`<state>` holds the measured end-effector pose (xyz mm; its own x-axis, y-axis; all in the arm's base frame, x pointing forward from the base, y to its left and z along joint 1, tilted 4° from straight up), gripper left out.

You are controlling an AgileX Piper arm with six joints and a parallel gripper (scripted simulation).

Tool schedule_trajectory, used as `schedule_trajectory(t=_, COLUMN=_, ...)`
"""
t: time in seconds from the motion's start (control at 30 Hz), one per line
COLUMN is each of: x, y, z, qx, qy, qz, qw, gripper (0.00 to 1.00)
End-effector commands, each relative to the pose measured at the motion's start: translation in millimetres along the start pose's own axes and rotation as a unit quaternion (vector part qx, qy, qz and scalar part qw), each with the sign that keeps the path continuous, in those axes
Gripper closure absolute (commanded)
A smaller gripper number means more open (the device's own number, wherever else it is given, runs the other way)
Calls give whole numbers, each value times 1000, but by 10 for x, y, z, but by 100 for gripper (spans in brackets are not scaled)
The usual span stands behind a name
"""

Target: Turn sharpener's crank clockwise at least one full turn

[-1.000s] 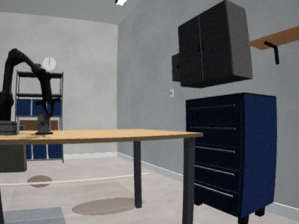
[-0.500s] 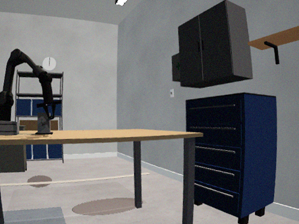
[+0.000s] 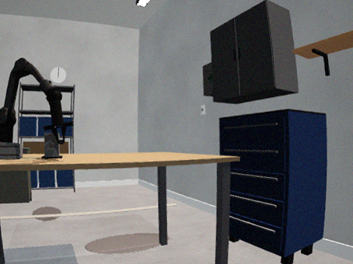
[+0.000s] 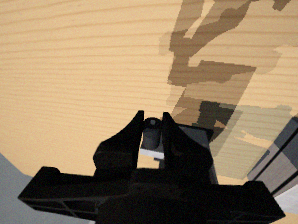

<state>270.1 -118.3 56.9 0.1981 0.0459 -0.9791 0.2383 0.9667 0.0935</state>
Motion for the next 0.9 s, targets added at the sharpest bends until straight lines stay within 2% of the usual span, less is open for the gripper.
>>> schedule_trajectory(t=0.0, x=13, y=1, z=-6, qx=0, qy=2, qz=1, qw=1000, gripper=80)
schedule_trajectory(t=0.87, x=260, y=-12, z=-124, qx=0, qy=2, qz=0, qw=1000, gripper=80)
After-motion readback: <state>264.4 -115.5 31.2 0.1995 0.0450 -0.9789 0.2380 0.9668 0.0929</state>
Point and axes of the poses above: the point where the finger pads meet when closed, its own x axis out along the fingers, its own z axis across the jaws, y = z × x, the point moved 5 cm from there along -x, back along the fingers, and after that the axes turned 6 degrees about x, right-handed, at the moved point
